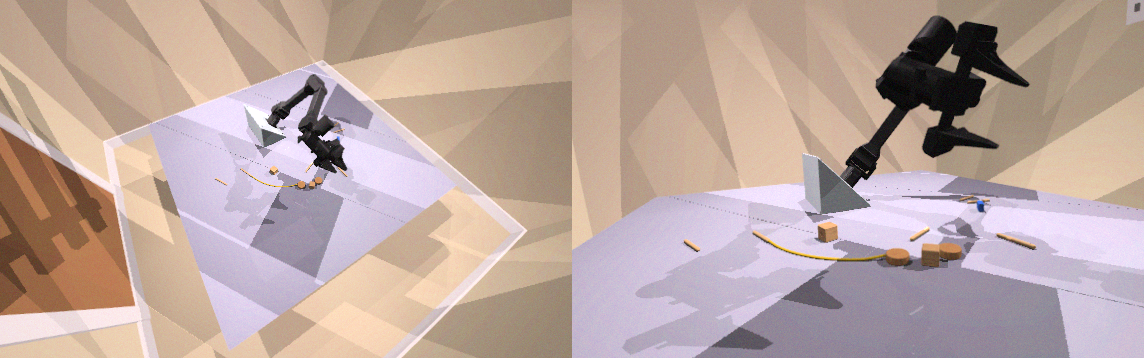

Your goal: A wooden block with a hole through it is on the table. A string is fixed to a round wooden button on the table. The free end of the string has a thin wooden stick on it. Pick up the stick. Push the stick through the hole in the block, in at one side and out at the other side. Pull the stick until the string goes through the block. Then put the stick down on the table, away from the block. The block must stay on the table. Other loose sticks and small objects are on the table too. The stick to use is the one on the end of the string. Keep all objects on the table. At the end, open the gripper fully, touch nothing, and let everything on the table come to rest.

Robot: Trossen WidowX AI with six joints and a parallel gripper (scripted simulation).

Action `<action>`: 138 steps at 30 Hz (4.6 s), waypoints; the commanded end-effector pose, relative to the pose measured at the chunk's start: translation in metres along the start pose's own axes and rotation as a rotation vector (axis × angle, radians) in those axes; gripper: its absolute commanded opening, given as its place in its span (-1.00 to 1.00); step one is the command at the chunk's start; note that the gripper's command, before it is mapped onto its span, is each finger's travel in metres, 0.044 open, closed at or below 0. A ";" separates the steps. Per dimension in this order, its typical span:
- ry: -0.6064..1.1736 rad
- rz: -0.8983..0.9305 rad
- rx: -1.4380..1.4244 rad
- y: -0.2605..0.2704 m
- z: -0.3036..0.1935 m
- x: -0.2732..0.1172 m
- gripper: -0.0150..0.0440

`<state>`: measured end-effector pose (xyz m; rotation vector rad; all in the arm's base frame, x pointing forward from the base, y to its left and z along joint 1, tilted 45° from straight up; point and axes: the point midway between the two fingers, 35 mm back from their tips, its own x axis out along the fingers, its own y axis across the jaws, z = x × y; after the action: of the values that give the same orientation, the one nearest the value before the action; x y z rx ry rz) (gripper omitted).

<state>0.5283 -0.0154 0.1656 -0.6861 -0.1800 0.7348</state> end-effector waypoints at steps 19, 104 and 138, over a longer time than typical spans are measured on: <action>0.571 0.521 0.323 0.152 -0.152 -0.102 1.00; 0.536 0.998 0.559 0.237 -0.119 -0.185 -0.29; 1.446 0.144 2.213 0.240 -0.173 -0.223 1.00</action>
<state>0.2995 -0.1027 -0.0867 0.5600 1.5765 0.6518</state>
